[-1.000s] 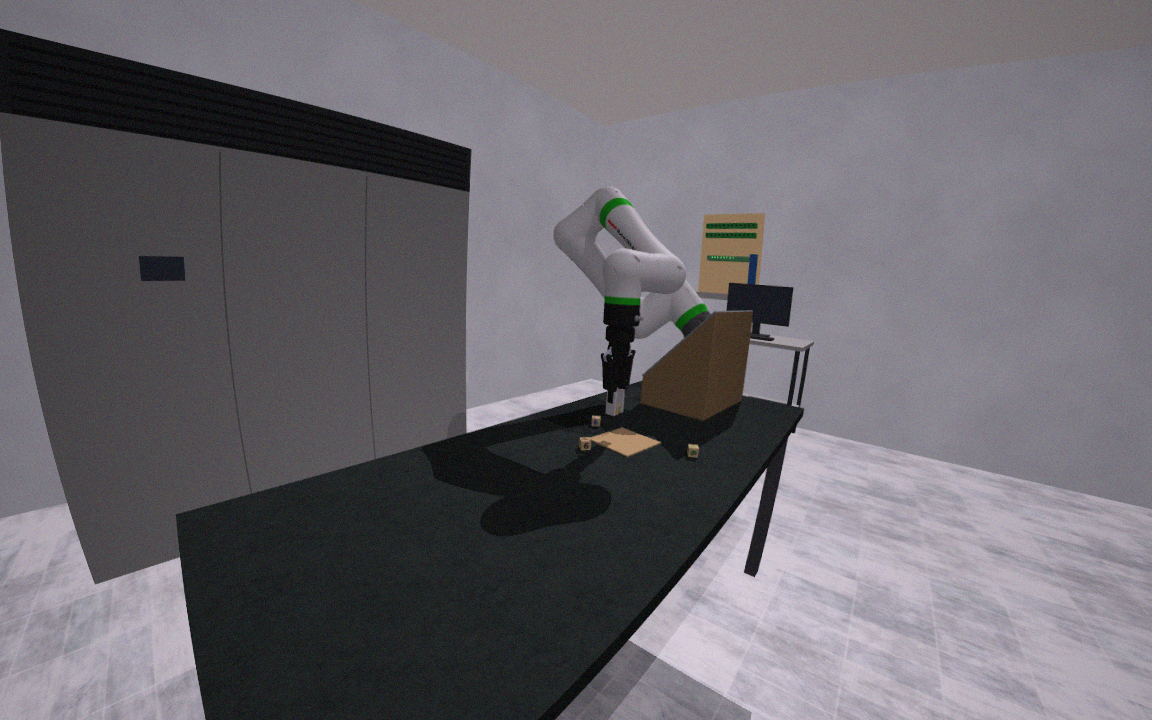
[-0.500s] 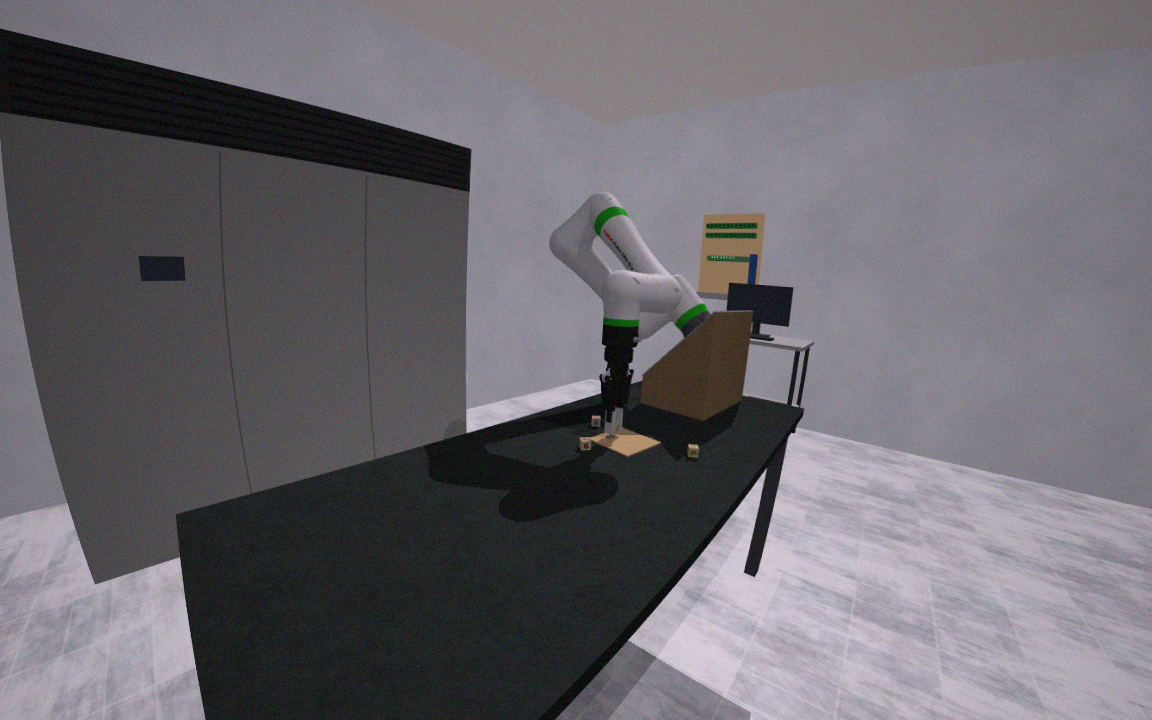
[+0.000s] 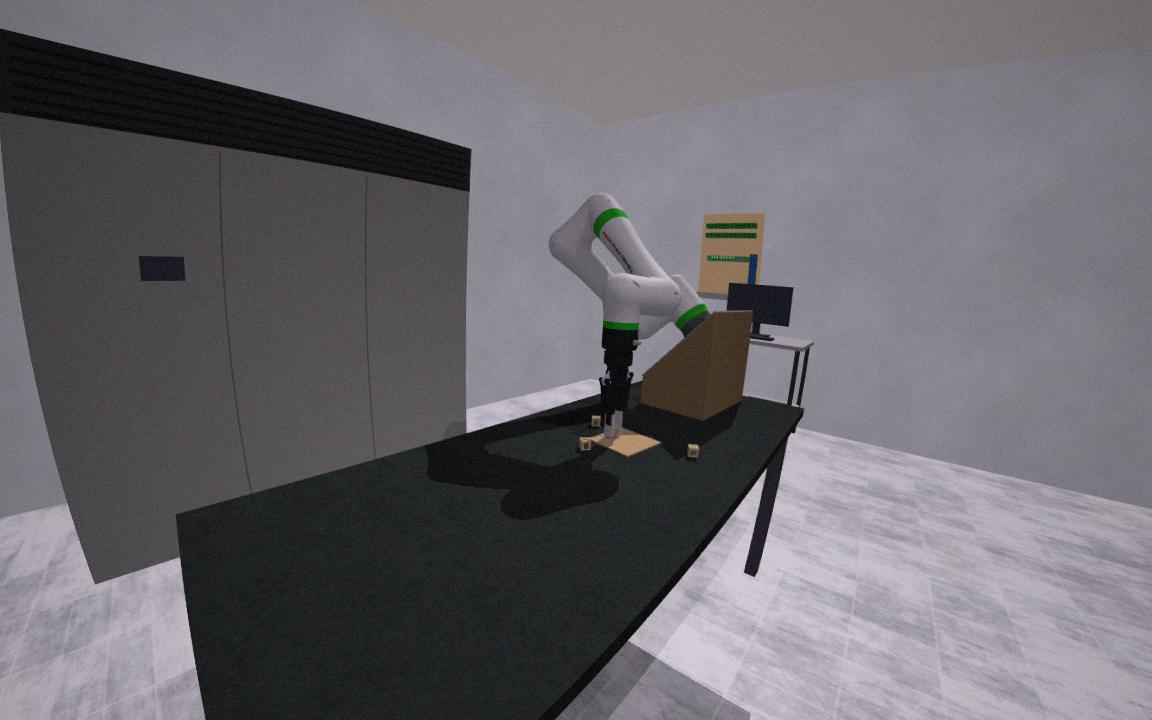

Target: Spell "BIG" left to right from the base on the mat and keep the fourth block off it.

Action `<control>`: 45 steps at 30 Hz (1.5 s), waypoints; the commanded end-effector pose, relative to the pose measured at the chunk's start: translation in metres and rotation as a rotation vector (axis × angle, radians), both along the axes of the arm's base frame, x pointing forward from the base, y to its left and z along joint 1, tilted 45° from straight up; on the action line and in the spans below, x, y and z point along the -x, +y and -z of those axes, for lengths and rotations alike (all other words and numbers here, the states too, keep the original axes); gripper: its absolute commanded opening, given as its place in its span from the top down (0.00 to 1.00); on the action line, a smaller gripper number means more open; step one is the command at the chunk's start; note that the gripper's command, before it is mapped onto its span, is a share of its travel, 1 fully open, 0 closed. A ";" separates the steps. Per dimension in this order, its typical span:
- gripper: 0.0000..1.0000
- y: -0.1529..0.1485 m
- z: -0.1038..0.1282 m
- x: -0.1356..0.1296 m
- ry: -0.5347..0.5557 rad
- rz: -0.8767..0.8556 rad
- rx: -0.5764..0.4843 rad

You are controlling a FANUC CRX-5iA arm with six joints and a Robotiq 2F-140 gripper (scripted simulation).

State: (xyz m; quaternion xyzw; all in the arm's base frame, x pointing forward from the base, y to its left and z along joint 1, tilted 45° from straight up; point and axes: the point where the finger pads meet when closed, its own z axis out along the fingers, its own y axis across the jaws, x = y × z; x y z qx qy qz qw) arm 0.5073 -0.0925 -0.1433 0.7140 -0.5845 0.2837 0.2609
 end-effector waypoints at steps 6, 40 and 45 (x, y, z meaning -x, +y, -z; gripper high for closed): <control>0.87 0.000 0.000 0.000 0.000 0.000 0.000; 0.87 -0.002 0.003 0.000 0.000 0.000 0.000; 0.87 -0.002 0.003 0.000 0.000 0.000 0.000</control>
